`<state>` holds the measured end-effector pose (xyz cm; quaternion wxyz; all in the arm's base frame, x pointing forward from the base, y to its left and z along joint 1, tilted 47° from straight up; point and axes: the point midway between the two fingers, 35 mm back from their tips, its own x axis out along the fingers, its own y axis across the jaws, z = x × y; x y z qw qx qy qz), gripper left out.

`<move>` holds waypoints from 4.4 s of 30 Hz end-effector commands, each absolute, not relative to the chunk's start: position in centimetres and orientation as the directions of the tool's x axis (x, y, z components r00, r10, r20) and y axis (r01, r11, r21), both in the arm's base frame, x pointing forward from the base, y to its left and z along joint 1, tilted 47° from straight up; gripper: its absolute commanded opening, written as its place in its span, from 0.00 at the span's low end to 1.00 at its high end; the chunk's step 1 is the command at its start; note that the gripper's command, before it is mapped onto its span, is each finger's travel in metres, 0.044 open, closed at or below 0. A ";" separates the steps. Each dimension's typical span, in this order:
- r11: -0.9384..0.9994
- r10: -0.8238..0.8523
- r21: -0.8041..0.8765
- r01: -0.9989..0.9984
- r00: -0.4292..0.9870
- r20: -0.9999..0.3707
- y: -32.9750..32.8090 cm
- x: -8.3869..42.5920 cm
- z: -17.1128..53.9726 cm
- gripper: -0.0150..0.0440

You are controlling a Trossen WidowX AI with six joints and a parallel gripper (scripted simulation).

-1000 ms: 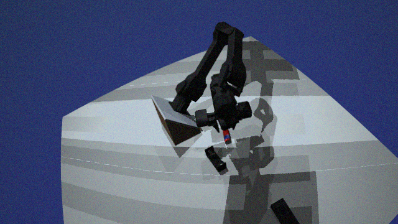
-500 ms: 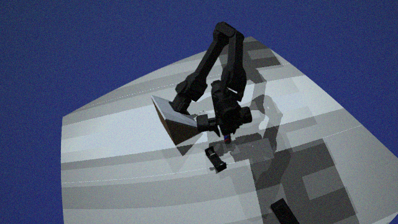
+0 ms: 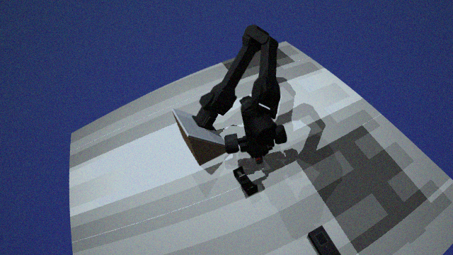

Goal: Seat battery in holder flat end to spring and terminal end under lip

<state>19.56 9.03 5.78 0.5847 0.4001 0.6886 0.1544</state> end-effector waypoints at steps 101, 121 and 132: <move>-0.710 0.692 -0.704 0.000 0.185 -0.698 -0.3 27.3 2.5 0.38; -0.710 0.666 -0.704 -0.015 0.308 -0.679 1.0 27.3 1.6 0.38; -0.703 0.655 -0.711 -0.031 0.362 -0.664 1.4 27.1 1.2 0.38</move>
